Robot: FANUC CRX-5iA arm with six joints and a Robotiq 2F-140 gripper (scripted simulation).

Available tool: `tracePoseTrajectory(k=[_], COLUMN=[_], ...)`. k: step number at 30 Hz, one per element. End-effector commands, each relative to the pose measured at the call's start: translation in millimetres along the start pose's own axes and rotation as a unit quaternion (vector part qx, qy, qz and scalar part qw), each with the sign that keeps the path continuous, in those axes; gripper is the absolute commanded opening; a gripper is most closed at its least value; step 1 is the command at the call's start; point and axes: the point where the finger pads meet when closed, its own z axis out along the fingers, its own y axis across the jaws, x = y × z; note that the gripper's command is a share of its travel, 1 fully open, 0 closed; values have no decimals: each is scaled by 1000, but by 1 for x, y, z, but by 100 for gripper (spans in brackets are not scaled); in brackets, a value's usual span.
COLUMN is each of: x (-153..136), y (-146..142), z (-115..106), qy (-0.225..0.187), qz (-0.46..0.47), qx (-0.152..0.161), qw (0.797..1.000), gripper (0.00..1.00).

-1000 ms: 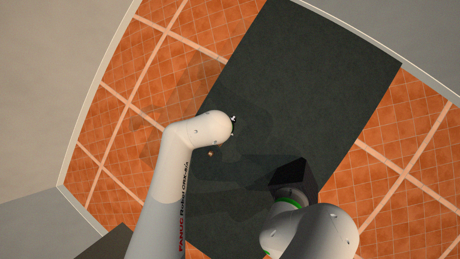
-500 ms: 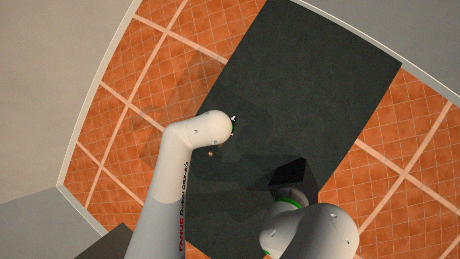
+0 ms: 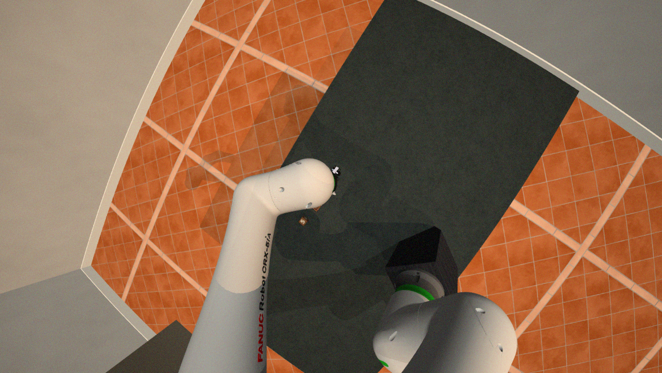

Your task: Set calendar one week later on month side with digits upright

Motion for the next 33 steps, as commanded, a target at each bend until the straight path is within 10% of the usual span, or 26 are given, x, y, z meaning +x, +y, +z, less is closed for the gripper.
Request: tracePoseTrajectory(k=[1,31,32,33], x=[0,0,0,0], y=[0,0,0,0], z=[-1,-90,-90,-90], qy=[0,0,0,0], qz=[0,0,0,0], qx=[0,0,0,0], qw=[1000,1000,1000,1000], gripper=[28,28,100,100])
